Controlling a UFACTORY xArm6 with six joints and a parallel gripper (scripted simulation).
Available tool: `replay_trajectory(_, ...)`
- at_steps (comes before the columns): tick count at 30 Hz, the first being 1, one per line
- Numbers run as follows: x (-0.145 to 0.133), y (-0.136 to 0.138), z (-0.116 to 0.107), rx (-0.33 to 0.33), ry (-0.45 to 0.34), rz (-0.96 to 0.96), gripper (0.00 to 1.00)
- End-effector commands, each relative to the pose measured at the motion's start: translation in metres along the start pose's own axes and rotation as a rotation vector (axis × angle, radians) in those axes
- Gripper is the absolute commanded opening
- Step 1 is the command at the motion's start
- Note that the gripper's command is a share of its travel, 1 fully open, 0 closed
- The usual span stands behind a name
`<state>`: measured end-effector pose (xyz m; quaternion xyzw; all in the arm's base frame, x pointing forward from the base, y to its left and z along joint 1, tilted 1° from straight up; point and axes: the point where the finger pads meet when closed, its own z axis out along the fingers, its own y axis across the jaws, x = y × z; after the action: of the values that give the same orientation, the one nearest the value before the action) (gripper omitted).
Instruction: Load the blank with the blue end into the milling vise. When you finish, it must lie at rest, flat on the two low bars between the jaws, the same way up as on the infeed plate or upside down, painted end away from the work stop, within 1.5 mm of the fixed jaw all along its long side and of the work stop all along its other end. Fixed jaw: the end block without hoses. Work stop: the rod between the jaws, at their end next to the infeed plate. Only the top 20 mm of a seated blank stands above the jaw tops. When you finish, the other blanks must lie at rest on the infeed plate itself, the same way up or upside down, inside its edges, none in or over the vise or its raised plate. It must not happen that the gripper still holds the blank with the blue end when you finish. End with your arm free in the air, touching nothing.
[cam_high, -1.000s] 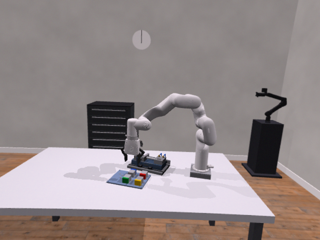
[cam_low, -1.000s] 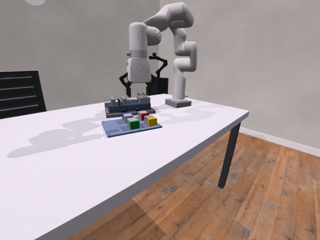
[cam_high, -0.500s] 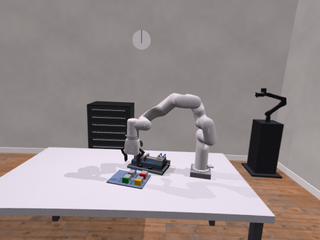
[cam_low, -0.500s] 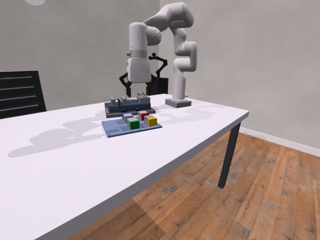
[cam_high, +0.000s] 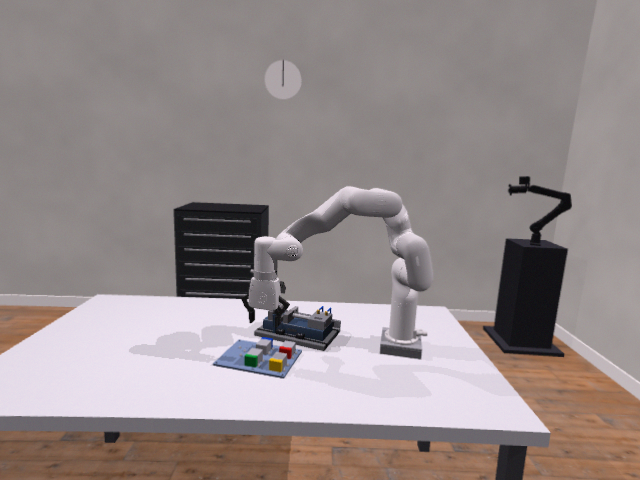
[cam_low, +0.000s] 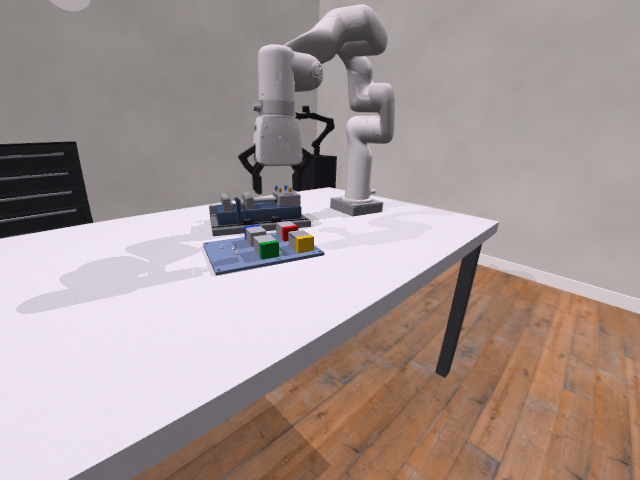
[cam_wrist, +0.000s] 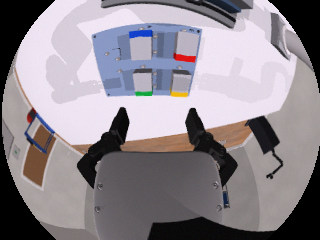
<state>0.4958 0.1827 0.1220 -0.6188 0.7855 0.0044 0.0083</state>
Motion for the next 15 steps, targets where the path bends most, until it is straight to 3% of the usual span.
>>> replay_trajectory(1,0.000,-0.001,-0.007,0.004,-0.003,0.000,1.00)
replay_trajectory(10,0.010,0.001,-0.051,0.004,-0.003,0.000,1.00)
replay_trajectory(15,0.010,0.001,-0.051,0.004,-0.003,0.000,1.00)
